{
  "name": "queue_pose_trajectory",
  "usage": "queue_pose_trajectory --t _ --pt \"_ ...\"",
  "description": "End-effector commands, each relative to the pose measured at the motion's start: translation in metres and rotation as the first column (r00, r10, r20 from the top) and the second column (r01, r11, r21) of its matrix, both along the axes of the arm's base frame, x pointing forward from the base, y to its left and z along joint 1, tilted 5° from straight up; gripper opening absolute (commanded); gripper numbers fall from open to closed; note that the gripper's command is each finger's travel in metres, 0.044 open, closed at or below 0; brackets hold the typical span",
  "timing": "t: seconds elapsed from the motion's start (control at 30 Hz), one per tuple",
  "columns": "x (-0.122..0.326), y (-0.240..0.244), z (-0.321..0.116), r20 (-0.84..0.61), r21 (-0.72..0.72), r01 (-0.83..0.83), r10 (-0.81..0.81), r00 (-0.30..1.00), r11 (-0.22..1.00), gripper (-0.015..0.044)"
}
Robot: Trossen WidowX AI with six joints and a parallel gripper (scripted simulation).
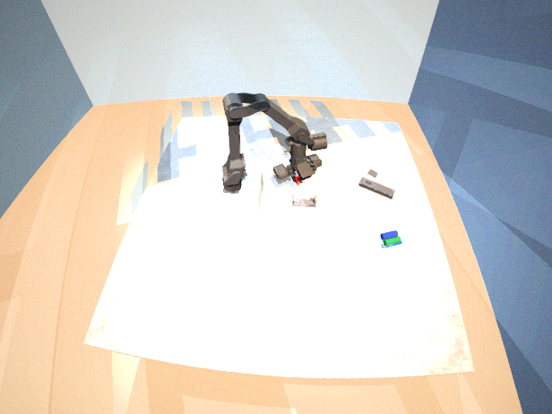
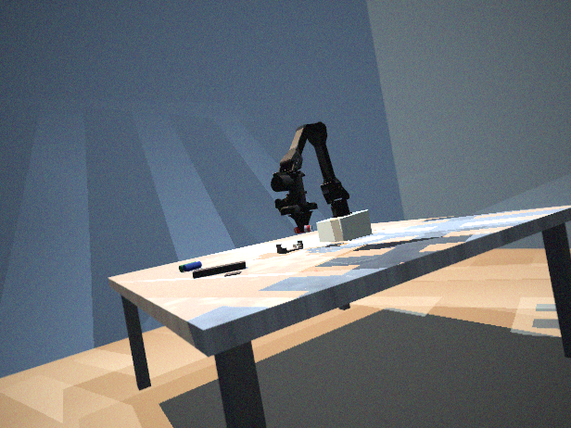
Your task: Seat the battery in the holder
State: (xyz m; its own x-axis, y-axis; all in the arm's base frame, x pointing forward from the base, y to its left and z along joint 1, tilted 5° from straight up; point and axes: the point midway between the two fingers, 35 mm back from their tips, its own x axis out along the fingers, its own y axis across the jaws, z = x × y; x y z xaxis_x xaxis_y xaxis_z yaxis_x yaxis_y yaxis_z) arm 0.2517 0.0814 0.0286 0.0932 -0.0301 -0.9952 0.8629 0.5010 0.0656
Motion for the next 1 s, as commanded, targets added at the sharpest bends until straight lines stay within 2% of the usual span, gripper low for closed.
queue_pose_trajectory --t 0.0,0.3,0.6,0.8,0.97 --pt "0.006 -0.007 0.003 -0.006 -0.009 -0.138 0.138 0.99 0.99 0.0083" --pt "0.019 -0.026 0.009 -0.025 -0.04 -0.473 0.472 0.881 0.88 0.0083" --pt "0.03 -0.048 0.016 -0.054 -0.063 -0.749 0.747 0.663 0.66 0.0083" --pt "0.036 -0.061 0.02 -0.077 -0.073 -0.869 0.866 0.494 0.489 0.0083" --pt "0.036 -0.062 0.019 -0.08 -0.076 -0.873 0.87 0.487 0.481 0.0083"
